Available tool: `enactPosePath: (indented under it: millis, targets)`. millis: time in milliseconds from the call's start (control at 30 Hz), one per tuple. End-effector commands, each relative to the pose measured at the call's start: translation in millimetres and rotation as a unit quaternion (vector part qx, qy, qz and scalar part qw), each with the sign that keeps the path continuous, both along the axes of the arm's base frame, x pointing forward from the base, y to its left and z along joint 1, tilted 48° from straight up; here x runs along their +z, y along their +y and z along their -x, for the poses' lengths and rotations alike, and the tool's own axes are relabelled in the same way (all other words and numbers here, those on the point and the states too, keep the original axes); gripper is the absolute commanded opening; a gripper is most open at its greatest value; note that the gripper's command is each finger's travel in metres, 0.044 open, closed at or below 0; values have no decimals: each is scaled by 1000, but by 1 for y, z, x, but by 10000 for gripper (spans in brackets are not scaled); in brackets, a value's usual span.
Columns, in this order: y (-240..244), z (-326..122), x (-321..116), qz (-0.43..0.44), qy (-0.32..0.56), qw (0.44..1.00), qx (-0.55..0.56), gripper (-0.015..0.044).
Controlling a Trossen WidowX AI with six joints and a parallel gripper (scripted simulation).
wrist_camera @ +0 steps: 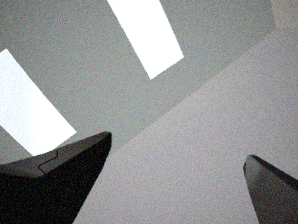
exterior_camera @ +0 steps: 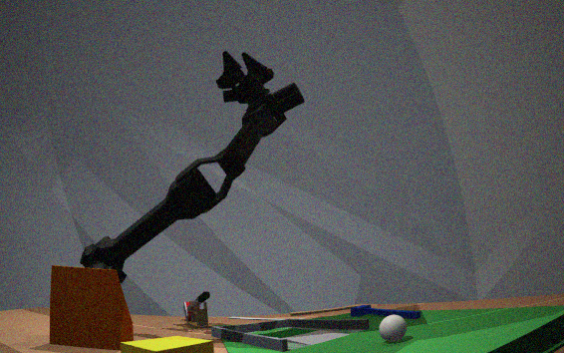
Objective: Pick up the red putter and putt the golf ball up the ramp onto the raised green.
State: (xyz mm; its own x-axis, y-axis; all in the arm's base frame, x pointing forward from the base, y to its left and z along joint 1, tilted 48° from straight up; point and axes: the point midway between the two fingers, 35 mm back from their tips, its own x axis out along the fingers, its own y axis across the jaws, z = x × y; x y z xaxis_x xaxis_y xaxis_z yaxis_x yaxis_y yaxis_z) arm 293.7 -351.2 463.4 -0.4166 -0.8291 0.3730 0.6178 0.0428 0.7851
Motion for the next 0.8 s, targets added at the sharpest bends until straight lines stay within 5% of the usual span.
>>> enactPosePath:
  millis: [0,333,767]
  targets:
    - [0,1,1,0,0,1000,-2,426]
    - [1,121,62,28,35,988,-150,440]
    - [71,283,118,10,60,918,-392,440]
